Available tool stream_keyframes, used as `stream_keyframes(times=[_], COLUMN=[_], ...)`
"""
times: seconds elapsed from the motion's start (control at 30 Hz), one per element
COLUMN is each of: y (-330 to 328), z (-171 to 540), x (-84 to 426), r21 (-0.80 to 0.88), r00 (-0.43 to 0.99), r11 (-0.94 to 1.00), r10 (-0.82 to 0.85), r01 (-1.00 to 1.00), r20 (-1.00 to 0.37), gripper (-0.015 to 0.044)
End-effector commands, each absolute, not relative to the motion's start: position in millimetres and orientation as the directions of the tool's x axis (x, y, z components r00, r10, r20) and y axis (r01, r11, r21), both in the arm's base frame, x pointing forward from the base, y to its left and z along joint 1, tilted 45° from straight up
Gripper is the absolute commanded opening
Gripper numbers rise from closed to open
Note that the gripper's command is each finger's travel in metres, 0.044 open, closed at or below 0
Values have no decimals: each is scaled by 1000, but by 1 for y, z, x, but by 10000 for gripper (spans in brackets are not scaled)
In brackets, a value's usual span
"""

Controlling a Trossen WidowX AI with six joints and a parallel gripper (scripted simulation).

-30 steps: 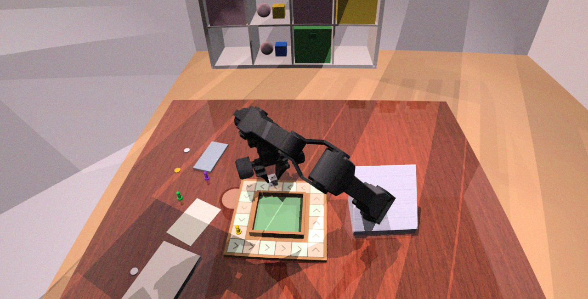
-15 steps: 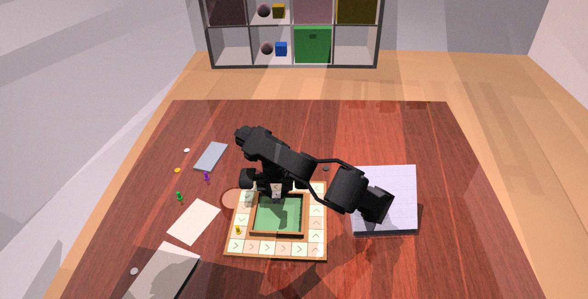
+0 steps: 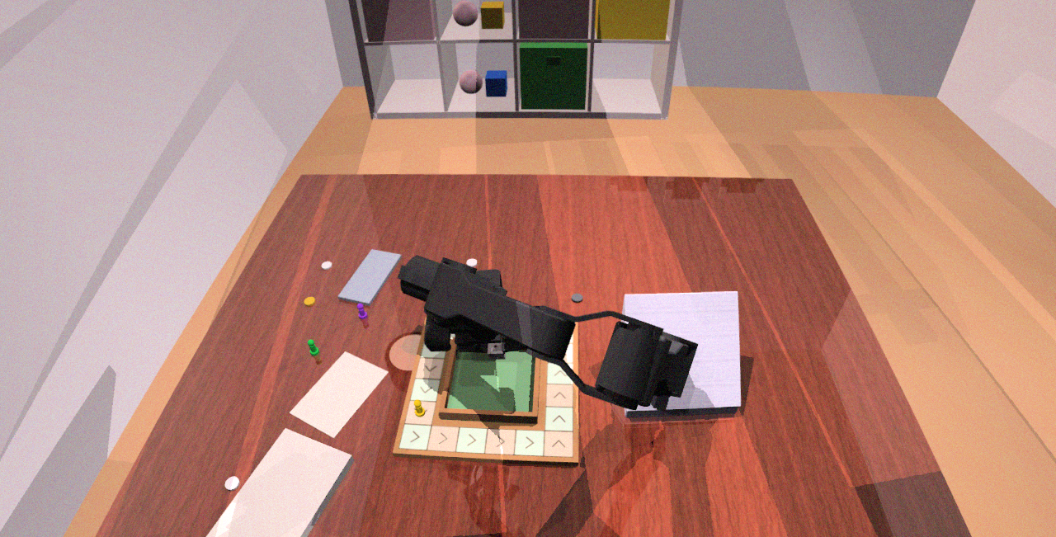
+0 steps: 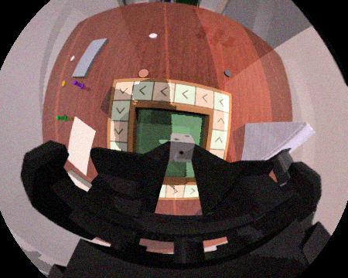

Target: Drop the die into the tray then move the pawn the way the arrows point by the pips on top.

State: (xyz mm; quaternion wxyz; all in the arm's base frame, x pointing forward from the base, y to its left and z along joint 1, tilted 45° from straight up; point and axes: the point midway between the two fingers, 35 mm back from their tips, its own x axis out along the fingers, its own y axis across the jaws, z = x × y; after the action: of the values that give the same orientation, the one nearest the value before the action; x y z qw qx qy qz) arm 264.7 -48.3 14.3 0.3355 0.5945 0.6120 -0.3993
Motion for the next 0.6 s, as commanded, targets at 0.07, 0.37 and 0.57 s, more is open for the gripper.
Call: stream_keyframes(times=[0.07,0.37,0.57], y=[-47,-47,-47], z=[11,10,14], x=[261,262,263], r21=[-107,-49,-15], r00=[-95,-49,-22], r11=[-30,-70,-83], r10=[280,-3,-76], r01=[994,996,996], r20=[-955,-999,-997], gripper=[0,0,0])
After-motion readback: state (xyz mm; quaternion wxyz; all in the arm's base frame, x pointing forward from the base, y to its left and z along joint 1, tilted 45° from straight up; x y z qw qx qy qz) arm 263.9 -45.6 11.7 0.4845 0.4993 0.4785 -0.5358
